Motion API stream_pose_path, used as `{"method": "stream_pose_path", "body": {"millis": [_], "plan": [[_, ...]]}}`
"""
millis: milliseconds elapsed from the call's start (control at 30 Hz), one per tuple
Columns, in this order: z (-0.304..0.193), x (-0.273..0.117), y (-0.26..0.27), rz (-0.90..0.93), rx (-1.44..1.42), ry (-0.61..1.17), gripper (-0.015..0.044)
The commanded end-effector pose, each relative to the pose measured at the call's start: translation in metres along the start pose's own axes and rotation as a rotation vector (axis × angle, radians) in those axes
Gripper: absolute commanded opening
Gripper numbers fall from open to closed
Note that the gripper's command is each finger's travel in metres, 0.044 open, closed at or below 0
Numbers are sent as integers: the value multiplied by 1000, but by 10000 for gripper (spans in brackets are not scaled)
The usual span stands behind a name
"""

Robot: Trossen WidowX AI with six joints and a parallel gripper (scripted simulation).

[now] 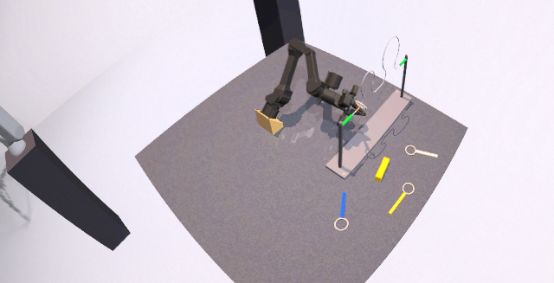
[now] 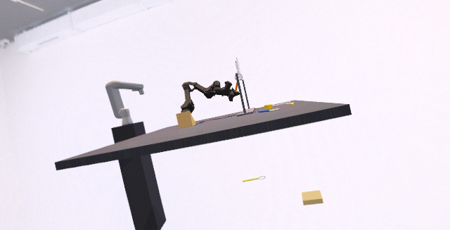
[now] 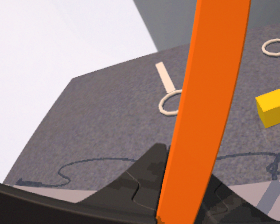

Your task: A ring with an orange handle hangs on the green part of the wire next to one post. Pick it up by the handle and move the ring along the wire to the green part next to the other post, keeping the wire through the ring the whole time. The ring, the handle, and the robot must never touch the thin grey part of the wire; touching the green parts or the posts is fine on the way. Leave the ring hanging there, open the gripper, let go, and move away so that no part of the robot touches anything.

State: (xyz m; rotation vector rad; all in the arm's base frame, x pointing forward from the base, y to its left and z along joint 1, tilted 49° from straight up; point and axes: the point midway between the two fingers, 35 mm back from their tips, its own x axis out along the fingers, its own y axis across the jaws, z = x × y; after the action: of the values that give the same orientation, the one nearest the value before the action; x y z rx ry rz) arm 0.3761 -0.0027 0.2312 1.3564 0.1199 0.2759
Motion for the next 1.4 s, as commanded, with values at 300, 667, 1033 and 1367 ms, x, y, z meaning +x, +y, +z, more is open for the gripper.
{"method": "stream_pose_path", "body": {"millis": [300, 667, 1033, 1367], "plan": [[1, -5, -32, -79, -144, 23, -150], [6, -11, -54, -133, -264, 39, -150], [15, -18, -76, -183, -373, 53, -150], [21, -23, -91, -206, -424, 59, -150]]}}
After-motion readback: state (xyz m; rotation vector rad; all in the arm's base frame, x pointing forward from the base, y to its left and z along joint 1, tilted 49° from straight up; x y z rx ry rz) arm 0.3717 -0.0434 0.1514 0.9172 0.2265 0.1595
